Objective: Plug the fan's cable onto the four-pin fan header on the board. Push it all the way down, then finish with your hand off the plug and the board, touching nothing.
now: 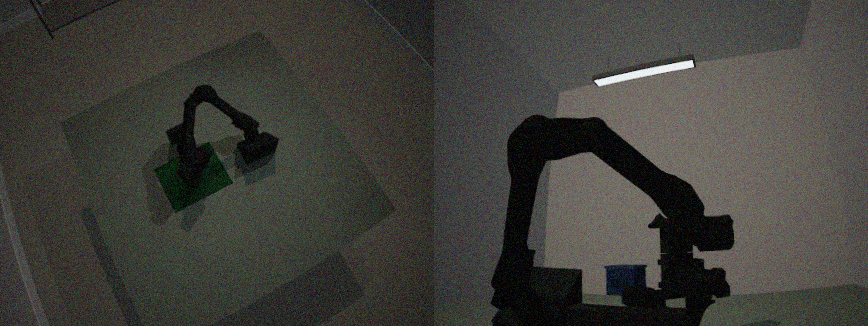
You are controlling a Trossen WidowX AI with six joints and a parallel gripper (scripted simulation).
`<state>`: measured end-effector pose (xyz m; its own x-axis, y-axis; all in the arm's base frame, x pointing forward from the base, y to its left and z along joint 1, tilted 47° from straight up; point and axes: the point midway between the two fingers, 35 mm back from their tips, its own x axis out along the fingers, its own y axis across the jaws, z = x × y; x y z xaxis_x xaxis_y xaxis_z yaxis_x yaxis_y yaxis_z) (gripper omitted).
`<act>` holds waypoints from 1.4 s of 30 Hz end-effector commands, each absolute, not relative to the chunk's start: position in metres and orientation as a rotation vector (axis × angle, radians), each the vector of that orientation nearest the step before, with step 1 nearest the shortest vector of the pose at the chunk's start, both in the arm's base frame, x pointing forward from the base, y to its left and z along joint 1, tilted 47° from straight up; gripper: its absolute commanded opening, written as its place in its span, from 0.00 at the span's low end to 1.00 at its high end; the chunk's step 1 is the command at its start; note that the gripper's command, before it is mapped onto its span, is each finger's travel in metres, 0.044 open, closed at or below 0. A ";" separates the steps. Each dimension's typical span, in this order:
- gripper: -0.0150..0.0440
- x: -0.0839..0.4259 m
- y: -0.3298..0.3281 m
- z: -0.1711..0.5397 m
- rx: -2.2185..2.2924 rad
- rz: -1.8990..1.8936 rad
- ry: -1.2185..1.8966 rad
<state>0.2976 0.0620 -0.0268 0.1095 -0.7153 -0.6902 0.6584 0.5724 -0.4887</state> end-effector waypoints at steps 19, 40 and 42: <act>0.25 0.293 0.098 0.006 -0.068 -1.008 1.056; 0.25 0.298 0.081 0.024 0.479 -1.315 0.674; 0.25 0.299 0.080 0.026 0.535 -1.342 0.630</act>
